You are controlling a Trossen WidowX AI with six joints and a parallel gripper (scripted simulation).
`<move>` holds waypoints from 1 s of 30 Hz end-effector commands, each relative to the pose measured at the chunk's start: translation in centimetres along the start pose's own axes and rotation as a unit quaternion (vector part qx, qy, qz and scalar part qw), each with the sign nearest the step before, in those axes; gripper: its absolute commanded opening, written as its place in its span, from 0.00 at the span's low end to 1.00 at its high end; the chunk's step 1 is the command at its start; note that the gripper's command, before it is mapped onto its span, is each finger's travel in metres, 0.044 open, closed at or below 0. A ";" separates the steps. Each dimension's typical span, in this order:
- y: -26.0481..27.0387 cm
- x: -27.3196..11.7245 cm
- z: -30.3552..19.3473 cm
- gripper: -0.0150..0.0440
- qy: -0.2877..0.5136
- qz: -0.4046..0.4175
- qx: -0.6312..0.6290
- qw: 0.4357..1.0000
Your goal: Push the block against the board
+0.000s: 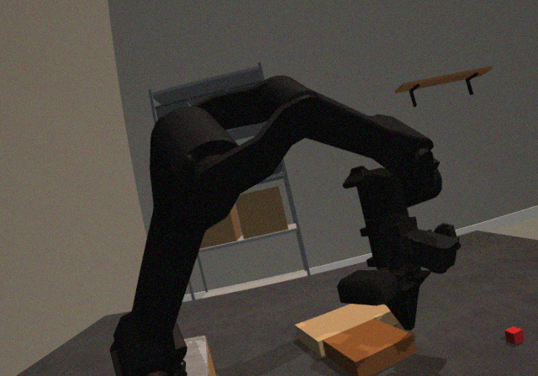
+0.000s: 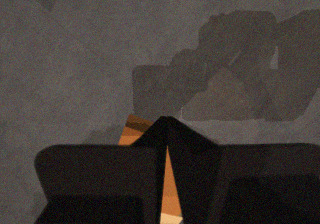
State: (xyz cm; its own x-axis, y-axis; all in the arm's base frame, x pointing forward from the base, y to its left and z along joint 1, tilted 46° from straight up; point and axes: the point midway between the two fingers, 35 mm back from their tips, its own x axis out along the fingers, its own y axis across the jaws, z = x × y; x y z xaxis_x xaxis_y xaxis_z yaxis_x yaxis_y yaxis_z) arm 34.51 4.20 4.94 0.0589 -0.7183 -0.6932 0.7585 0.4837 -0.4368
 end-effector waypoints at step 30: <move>8.1 -0.6 -6.1 0.25 0.001 0.005 -0.475 0.880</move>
State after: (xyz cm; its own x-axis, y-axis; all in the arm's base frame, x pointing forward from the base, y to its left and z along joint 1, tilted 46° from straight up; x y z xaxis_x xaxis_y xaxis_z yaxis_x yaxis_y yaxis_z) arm 36.47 11.11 -1.69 0.0556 -0.7171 -0.6947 -0.0943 0.6889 -0.7187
